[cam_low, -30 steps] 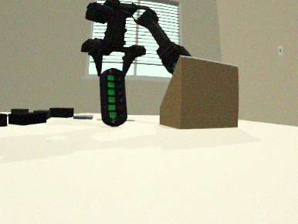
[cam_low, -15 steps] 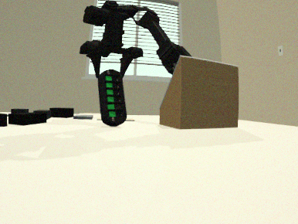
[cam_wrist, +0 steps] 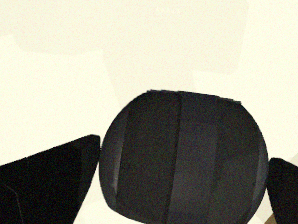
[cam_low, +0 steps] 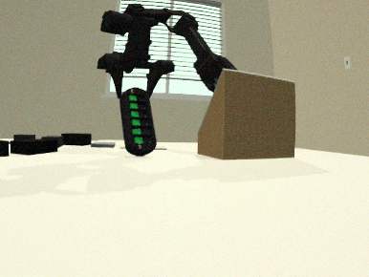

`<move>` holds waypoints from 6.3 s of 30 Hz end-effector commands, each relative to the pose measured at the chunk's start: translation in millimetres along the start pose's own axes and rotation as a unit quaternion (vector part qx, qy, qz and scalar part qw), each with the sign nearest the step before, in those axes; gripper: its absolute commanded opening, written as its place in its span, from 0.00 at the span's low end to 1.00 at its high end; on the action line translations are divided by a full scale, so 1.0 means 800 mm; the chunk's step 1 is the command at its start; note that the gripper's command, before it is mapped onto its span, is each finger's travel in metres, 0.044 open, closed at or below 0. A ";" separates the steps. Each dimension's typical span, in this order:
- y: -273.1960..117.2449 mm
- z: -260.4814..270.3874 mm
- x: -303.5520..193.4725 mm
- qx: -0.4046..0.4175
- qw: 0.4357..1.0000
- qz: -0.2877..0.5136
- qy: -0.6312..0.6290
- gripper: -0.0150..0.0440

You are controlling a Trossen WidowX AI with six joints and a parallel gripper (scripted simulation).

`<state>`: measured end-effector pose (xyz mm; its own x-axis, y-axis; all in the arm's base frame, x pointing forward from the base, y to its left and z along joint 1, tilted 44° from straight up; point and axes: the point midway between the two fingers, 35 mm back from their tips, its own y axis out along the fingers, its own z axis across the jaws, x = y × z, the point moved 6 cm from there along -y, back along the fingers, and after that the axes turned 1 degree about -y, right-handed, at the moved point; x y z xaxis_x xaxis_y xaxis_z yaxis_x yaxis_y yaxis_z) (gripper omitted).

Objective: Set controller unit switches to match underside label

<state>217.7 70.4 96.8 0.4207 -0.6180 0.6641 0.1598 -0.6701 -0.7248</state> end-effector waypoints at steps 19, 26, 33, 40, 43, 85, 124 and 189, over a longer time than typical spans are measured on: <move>0.006 -0.001 0.022 -0.002 1.000 -0.002 -0.003 0.83; 0.008 -0.001 0.029 -0.002 1.000 -0.002 -0.003 0.83; 0.011 -0.001 0.035 -0.002 1.000 -0.002 -0.003 0.83; 0.013 -0.001 0.042 -0.002 1.000 -0.002 -0.003 0.83; 0.014 -0.001 0.044 -0.002 1.000 -0.003 -0.003 0.83; 0.034 -0.002 0.080 -0.002 1.000 -0.003 -0.002 0.83; 0.059 -0.002 0.109 -0.002 1.000 -0.004 -0.002 0.83; 0.113 -0.003 0.113 -0.002 1.000 -0.005 -0.002 0.83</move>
<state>268.5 -47.2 94.5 0.4132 -0.6088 0.6772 0.1602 -0.6835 -0.7122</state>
